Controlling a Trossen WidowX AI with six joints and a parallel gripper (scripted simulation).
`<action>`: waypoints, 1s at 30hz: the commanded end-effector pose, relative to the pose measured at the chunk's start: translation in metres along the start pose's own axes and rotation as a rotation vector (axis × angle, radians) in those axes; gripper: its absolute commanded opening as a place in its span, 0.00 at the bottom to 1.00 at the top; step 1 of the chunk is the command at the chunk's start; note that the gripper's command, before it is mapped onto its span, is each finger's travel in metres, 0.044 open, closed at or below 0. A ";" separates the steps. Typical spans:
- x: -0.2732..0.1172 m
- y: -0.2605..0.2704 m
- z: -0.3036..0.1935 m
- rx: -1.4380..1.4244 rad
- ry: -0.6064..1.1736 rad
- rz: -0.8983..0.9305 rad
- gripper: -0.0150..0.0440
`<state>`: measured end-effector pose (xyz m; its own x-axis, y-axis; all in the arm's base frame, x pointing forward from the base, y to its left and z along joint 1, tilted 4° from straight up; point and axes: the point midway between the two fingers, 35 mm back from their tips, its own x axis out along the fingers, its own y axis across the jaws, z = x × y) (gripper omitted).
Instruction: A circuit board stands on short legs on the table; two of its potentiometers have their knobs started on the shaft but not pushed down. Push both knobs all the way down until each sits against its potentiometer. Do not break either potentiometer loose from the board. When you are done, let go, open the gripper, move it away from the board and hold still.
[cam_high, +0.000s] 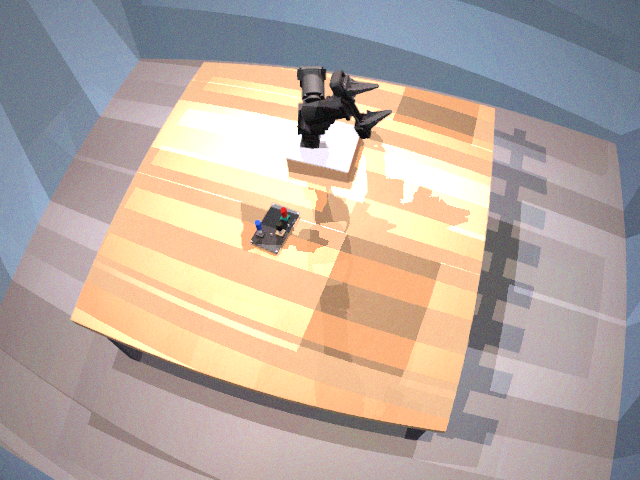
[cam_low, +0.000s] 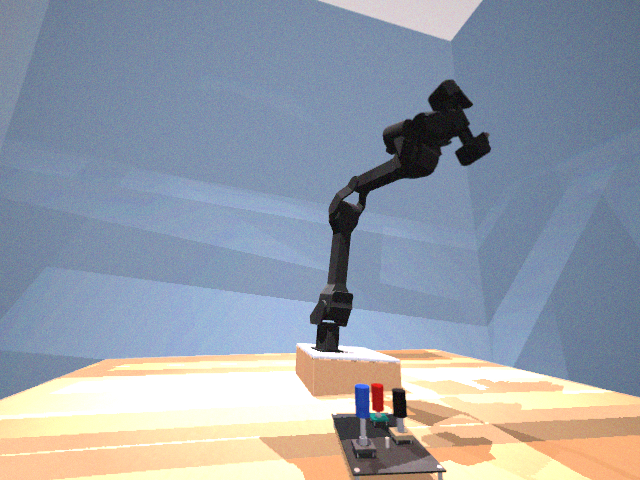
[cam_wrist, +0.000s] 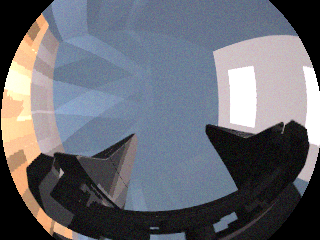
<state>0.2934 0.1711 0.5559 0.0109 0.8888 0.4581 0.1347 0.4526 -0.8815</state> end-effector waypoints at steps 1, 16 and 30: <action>0.000 0.000 -0.001 0.005 0.003 -0.001 0.89; -0.035 0.026 -0.076 0.375 0.320 -0.053 0.25; -0.092 0.074 -0.137 0.706 0.668 -0.110 0.25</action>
<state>0.4205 0.1235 0.4860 0.5423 0.7520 0.3748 -0.4015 0.6238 -0.6706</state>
